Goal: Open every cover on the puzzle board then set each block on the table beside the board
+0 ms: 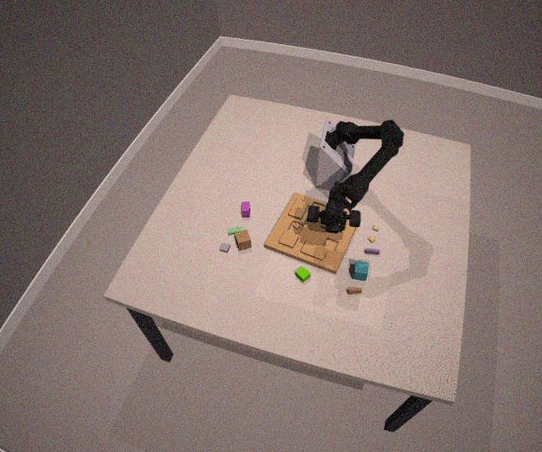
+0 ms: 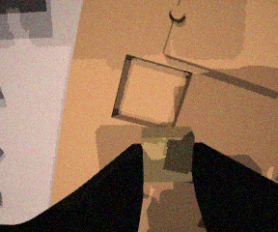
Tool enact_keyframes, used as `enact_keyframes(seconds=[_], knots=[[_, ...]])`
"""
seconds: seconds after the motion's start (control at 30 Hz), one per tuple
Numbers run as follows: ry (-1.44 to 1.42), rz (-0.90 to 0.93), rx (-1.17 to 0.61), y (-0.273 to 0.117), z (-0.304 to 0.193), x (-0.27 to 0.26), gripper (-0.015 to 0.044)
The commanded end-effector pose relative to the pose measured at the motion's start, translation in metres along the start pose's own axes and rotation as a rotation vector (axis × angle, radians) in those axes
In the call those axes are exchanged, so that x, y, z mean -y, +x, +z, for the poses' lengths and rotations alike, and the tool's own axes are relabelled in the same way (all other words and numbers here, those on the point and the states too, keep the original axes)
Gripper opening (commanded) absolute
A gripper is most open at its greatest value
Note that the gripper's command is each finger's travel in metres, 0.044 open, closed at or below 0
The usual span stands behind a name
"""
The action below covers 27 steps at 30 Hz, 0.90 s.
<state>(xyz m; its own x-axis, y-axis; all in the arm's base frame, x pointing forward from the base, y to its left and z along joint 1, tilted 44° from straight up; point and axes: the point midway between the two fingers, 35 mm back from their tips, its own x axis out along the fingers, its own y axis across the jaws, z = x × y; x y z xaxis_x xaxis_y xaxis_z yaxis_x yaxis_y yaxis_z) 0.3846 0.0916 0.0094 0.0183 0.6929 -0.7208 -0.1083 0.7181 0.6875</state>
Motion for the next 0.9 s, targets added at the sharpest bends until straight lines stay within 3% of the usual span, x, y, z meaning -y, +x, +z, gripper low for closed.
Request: enact_keyframes(seconds=[0.0,0.87], knots=[[0.0,-0.007,0.004,-0.004,-0.001,0.013,0.008],[0.008,-0.056,0.008,-0.013,-0.032,0.111,0.008]])
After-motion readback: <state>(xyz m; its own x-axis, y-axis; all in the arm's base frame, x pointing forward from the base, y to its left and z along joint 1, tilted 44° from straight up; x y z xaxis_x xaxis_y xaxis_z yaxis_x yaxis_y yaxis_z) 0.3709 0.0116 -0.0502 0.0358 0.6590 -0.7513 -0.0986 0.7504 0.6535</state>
